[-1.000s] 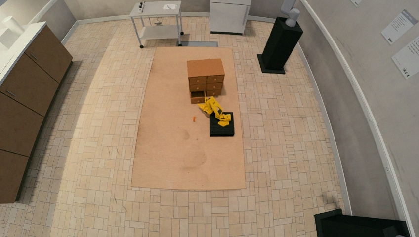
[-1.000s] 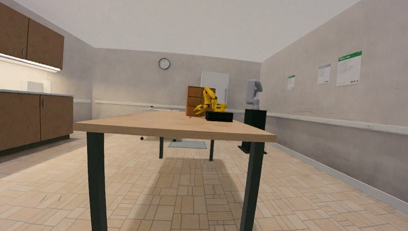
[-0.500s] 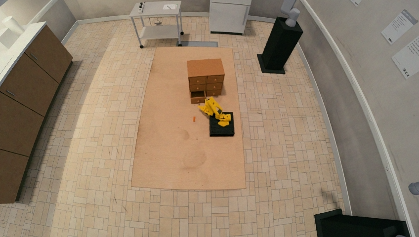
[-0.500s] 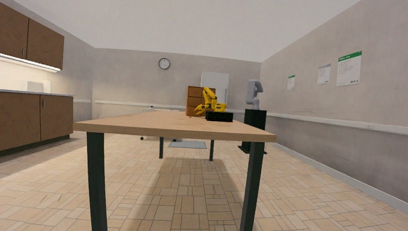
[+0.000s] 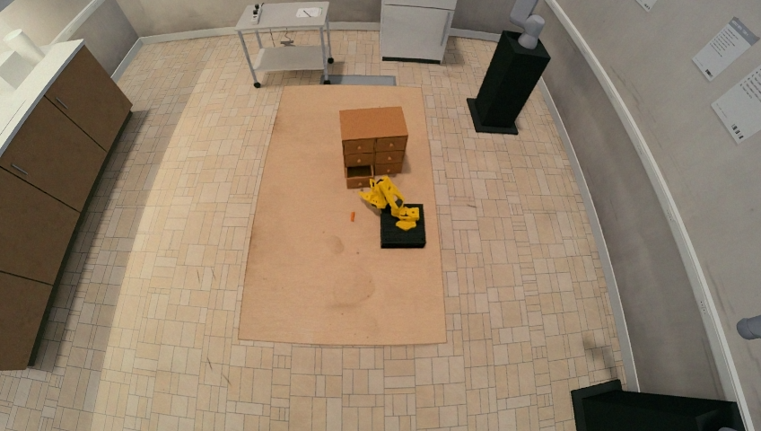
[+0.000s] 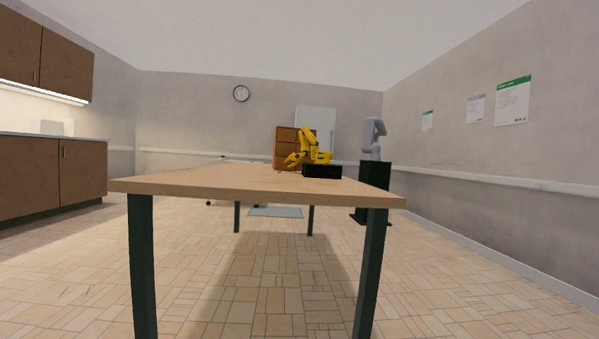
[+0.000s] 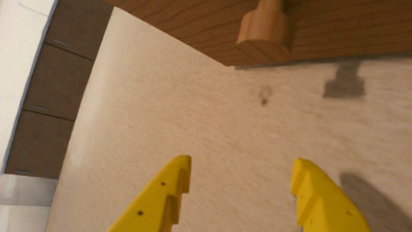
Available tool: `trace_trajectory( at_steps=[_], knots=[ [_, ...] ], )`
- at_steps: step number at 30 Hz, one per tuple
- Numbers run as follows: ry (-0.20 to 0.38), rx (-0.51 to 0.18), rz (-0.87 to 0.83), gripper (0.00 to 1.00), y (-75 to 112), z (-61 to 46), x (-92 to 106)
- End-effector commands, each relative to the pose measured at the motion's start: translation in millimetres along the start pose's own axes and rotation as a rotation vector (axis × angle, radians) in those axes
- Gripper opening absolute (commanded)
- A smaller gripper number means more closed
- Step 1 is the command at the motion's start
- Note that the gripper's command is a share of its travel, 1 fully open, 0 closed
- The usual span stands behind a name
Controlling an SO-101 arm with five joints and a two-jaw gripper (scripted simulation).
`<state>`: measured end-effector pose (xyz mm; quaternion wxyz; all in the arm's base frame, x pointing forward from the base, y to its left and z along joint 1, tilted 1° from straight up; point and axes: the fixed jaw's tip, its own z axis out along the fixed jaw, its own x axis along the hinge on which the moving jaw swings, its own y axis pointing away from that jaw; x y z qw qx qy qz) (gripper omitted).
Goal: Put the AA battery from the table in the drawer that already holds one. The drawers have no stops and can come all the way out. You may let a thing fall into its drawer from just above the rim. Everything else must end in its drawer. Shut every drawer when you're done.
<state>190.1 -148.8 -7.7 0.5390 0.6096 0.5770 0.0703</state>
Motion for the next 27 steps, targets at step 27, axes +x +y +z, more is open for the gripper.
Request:
trace_trajectory(
  at_steps=[27],
  knots=[
    [0.135,0.140,-0.304,0.21,18.0,1.2,-11.9]
  ],
)
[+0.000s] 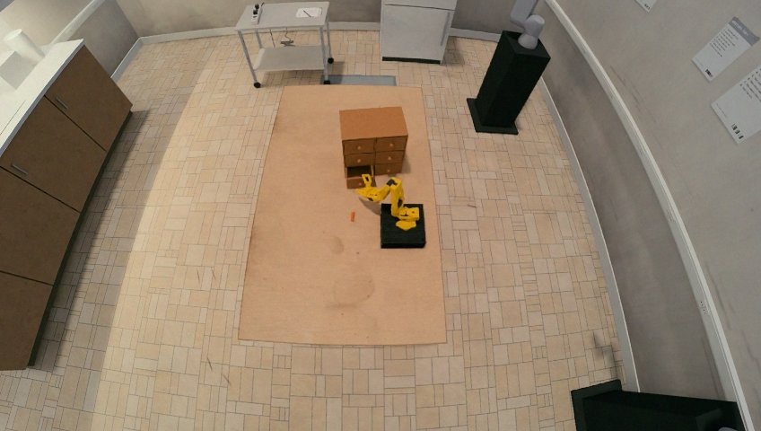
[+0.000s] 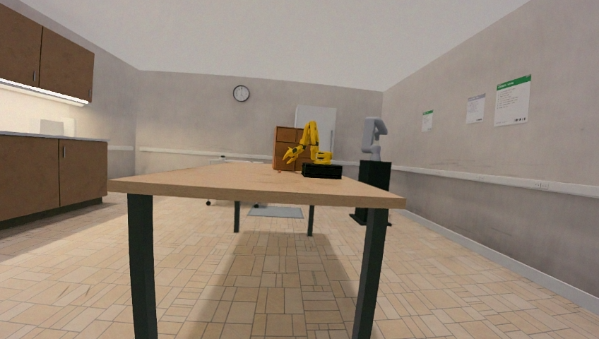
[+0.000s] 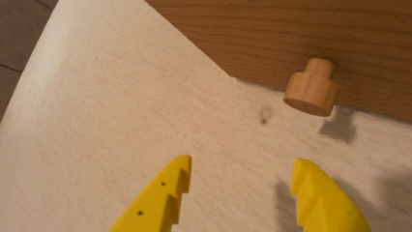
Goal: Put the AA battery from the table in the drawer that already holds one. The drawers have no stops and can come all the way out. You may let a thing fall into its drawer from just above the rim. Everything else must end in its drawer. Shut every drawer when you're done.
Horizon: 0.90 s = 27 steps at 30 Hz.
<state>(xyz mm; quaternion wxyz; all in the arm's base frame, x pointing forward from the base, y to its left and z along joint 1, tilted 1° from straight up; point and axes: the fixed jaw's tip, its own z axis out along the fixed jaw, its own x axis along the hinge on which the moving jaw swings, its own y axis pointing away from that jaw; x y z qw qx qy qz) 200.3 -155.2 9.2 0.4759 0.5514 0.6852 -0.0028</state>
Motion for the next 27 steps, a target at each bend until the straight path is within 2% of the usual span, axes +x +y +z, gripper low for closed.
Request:
trace_trajectory(
  at_steps=[1,14,27],
  knots=[
    [0.033,0.028,-0.045,0.21,0.5,-3.8,-1.5],
    [0.099,0.072,-0.171,0.21,3.9,-15.8,-6.3],
    [0.184,0.112,-0.318,0.21,5.2,-37.2,-8.6]
  ],
)
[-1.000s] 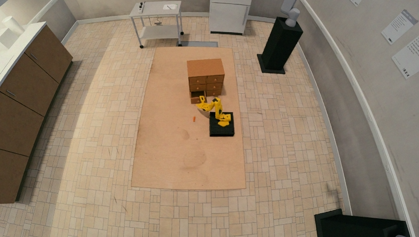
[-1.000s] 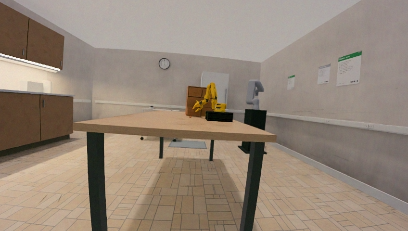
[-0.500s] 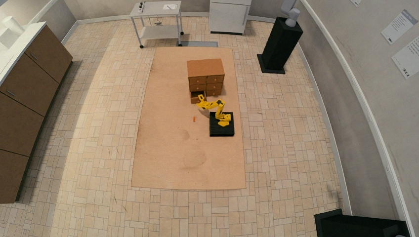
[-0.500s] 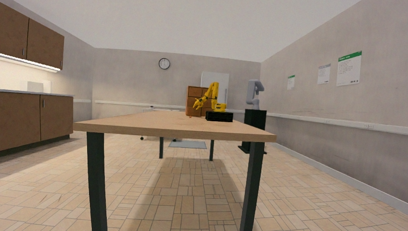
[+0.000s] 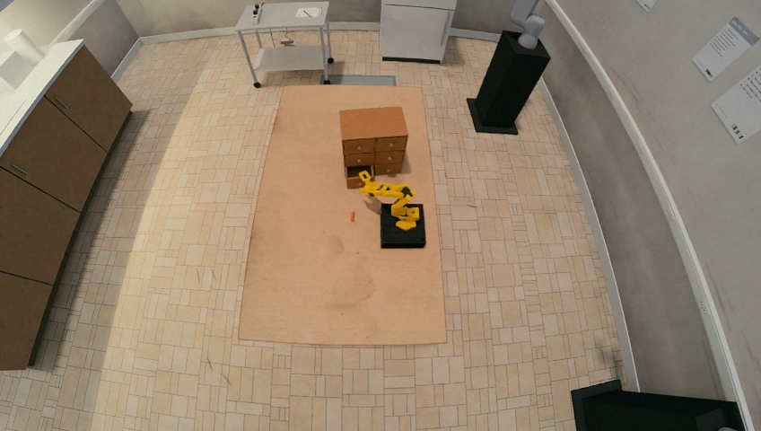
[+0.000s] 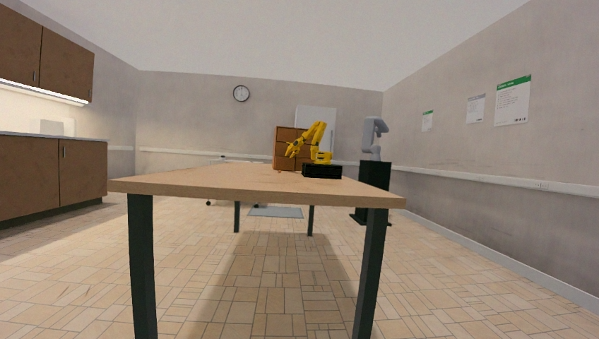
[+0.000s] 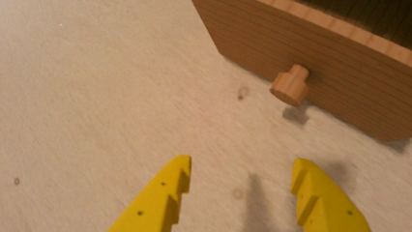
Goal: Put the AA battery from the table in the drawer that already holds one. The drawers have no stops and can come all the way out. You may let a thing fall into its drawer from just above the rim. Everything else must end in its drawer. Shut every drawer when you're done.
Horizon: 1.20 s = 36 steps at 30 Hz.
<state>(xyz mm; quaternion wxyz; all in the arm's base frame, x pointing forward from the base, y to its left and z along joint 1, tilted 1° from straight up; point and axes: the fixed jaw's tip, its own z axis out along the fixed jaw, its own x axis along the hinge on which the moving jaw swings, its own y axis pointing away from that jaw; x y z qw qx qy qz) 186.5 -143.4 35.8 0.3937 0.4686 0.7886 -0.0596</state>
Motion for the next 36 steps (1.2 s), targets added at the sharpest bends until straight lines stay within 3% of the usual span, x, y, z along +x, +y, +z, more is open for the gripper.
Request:
trace_trajectory(
  at_steps=[1,4,19,21,36],
  knots=[
    [0.044,0.023,-0.046,0.21,-3.1,-8.9,3.0],
    [0.050,0.025,-0.057,0.21,-3.3,-10.8,3.4],
    [0.155,0.052,-0.227,0.21,-8.0,-42.1,13.9],
    [0.155,0.052,-0.227,0.21,-8.0,-42.1,13.9],
    [0.265,0.060,-0.395,0.21,-16.3,-76.1,33.8]
  ],
)
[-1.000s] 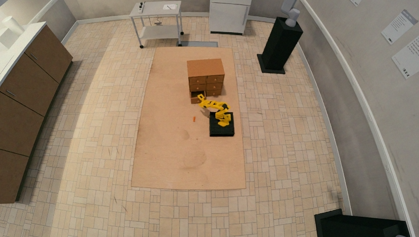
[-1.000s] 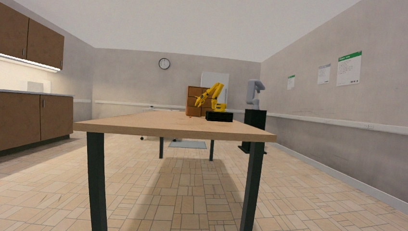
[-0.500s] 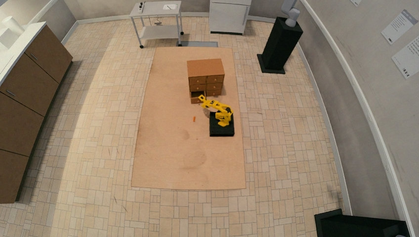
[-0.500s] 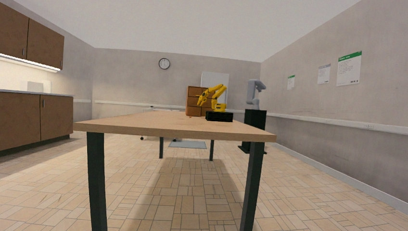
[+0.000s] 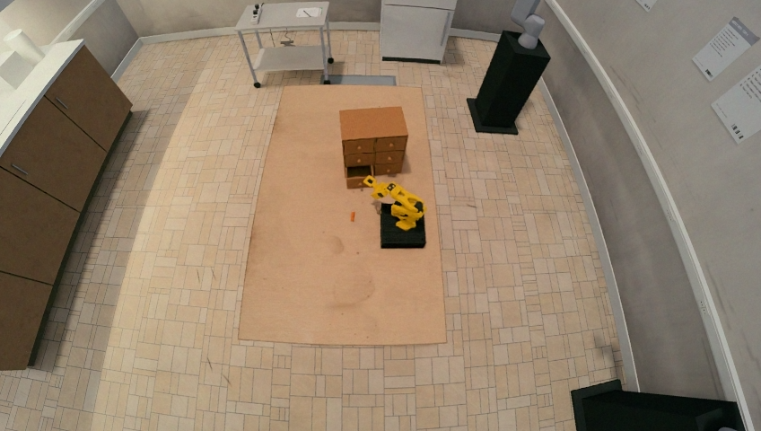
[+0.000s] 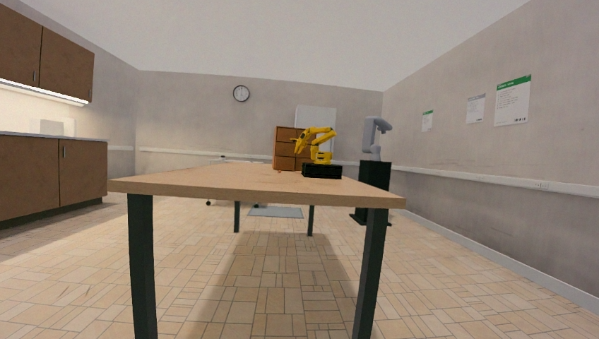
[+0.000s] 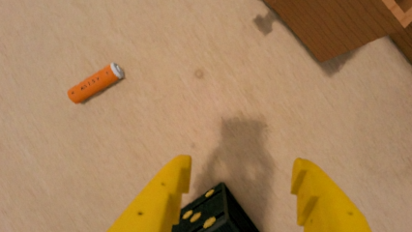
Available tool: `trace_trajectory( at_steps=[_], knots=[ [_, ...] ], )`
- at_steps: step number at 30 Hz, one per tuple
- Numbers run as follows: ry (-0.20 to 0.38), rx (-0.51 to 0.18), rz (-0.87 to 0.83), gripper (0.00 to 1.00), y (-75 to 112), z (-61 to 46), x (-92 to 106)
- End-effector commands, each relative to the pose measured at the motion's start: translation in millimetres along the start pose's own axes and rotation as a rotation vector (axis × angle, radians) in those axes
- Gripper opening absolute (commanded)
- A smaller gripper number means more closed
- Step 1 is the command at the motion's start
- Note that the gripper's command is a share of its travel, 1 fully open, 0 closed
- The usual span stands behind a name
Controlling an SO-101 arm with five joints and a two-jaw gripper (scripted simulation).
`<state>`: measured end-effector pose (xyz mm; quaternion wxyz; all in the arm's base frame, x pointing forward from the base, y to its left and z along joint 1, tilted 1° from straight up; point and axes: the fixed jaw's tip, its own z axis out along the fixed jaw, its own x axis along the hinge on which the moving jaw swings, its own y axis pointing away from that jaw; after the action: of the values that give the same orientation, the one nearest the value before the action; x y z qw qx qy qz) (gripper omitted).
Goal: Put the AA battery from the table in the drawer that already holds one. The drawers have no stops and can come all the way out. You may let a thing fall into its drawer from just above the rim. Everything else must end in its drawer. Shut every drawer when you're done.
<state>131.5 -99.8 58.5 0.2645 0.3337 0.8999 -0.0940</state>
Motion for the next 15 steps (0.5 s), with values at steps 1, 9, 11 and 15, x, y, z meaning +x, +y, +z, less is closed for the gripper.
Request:
trace_trajectory(
  at_steps=[1,9,11,15],
  knots=[
    [0.019,0.004,-0.032,0.21,-1.5,-7.5,8.2],
    [0.032,0.004,-0.052,0.21,-1.6,-10.5,12.1],
    [0.032,0.004,-0.052,0.21,-1.6,-10.5,12.1],
    [0.032,0.004,-0.052,0.21,-1.6,-10.5,12.1]
  ],
)
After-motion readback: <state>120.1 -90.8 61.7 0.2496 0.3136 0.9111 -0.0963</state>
